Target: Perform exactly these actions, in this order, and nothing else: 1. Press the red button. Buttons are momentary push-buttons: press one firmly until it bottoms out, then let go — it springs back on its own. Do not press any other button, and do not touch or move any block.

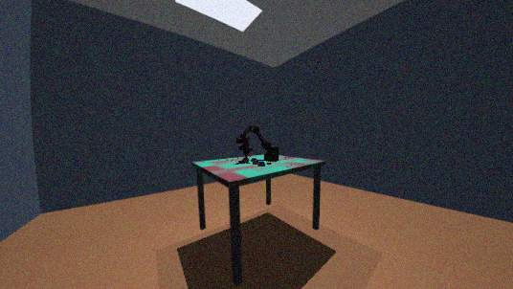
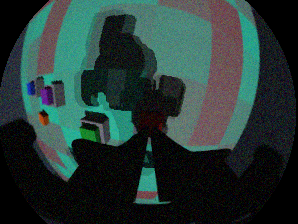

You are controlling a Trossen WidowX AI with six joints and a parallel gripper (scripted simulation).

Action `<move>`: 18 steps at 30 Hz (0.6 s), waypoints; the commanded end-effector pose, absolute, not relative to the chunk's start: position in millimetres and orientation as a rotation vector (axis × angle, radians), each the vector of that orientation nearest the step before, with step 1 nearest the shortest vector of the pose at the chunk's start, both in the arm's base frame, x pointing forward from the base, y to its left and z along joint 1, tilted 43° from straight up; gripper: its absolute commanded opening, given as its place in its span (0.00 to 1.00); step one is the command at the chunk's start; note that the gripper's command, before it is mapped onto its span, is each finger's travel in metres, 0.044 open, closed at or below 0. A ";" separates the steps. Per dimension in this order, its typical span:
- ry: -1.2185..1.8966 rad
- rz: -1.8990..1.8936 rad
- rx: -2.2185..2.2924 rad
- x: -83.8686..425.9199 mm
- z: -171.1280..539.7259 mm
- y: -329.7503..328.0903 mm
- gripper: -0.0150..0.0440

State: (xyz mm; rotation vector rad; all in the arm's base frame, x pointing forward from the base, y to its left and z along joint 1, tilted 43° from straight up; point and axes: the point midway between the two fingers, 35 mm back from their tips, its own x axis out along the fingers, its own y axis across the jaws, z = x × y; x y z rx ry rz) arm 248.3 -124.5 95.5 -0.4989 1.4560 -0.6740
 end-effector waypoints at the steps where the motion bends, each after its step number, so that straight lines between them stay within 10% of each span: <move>1: 1.445 -0.673 -0.502 250.1 111.2 -110.0 0.29; 18: 1.471 -0.559 -0.503 303.5 14.4 67.9 0.93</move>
